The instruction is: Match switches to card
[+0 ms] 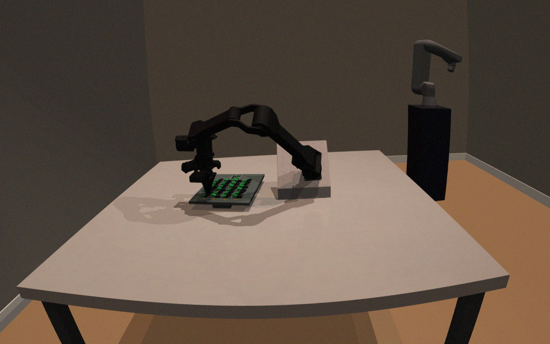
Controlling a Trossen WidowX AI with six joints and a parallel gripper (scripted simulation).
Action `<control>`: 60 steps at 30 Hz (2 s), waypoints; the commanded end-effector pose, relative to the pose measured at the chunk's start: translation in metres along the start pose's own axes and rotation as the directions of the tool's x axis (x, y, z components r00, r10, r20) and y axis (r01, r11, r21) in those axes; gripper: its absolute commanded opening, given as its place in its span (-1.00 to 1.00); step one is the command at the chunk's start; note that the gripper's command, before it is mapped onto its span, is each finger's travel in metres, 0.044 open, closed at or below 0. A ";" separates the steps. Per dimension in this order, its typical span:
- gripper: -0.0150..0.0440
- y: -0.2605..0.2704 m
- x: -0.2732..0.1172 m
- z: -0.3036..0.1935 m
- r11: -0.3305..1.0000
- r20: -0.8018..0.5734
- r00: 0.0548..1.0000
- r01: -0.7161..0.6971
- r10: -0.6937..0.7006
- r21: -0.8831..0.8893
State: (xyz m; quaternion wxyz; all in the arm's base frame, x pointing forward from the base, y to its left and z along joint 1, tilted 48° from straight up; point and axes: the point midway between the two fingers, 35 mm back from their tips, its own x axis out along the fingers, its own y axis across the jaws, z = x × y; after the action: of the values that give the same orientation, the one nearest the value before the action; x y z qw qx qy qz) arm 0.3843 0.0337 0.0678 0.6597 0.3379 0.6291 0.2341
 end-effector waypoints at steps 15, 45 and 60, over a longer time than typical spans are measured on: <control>-0.49 0.000 0.001 0.000 1.000 0.001 1.000 -0.004 0.004 0.004; -0.49 0.000 0.005 0.000 1.000 0.001 1.000 -0.004 0.004 0.004; -0.49 -0.001 -0.039 0.003 1.000 -0.018 1.000 0.001 -0.001 0.003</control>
State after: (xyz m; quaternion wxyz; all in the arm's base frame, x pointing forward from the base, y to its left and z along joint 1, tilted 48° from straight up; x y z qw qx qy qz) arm 0.3820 0.0286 0.0741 0.6491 0.3391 0.6383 0.2370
